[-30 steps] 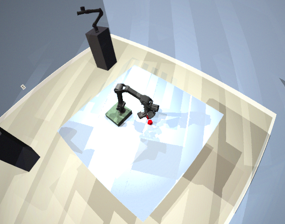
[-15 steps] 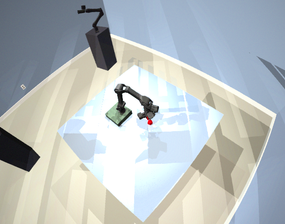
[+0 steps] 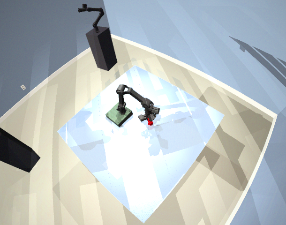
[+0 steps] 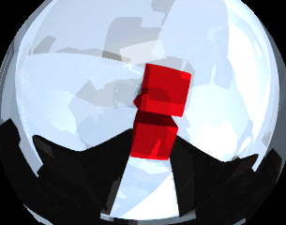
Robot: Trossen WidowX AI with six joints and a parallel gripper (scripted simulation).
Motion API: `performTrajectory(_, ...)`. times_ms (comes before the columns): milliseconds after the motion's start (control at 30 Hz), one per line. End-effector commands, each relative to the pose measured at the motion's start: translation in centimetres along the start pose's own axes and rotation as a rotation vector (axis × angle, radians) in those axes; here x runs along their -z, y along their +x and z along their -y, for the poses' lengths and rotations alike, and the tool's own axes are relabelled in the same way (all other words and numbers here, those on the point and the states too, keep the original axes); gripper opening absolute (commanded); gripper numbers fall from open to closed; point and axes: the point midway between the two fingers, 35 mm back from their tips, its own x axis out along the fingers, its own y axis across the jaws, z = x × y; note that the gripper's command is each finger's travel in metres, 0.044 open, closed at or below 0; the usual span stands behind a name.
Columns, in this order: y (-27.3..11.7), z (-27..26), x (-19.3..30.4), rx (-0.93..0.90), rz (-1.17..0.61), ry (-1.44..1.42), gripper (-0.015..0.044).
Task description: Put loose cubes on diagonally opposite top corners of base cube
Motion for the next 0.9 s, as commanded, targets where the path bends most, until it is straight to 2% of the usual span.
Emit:
performTrajectory(0,0.17,0.05,-0.06,0.004,0.007,-0.008,0.0105)
performTrajectory(633,0.32,0.06,-0.06,0.004,0.007,-0.008,0.0105)
performTrajectory(767,0.32,0.06,-0.06,0.004,0.007,-0.008,0.0205)
performTrajectory(867,0.32,0.06,-0.06,0.004,0.007,-0.008,0.0205)
